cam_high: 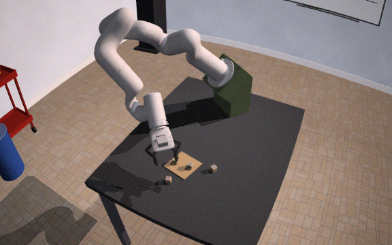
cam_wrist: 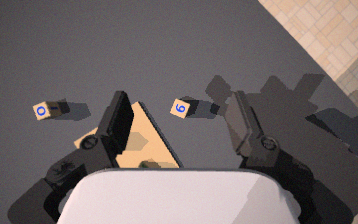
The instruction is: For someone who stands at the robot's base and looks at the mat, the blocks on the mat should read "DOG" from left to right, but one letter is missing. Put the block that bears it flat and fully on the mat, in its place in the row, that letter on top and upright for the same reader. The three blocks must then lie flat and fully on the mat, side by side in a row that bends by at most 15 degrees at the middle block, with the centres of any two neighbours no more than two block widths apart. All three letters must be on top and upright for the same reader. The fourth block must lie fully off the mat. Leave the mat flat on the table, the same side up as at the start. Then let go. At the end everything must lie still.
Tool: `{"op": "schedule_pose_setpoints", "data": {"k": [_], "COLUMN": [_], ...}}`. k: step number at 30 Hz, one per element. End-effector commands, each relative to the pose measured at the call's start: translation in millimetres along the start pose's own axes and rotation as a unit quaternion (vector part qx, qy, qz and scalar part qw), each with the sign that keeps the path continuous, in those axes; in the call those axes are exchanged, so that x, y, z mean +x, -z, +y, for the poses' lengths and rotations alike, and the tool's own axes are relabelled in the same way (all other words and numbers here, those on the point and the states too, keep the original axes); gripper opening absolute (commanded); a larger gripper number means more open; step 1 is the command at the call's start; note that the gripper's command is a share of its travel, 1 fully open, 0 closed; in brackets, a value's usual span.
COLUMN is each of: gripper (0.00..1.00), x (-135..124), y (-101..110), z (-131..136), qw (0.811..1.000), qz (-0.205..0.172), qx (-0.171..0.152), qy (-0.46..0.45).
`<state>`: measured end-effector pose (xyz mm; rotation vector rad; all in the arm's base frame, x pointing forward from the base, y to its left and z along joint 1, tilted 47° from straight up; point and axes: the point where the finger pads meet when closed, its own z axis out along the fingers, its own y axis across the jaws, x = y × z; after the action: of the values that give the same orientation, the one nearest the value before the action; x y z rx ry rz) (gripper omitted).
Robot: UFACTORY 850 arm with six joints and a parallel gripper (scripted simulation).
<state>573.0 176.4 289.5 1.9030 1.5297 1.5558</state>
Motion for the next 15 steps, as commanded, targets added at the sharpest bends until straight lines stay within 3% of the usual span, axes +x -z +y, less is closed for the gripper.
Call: {"op": "schedule_pose_setpoints", "data": {"k": [1,6,9,15], "gripper": [1.0,1.0,1.0,1.0], "x": [0.5,-6.8,-42.1,-72.7], "y": [0.0,5.7,39.4,83.2], "z": [0.3,-4.5,-32.2,-66.6], "qw": [1.0,1.0,1.0,1.0], "qz": [0.0,0.0,-0.001,0.0], "qx": [0.0,0.0,0.0,0.0], "qy": [0.0,0.001,0.004,0.0]}}
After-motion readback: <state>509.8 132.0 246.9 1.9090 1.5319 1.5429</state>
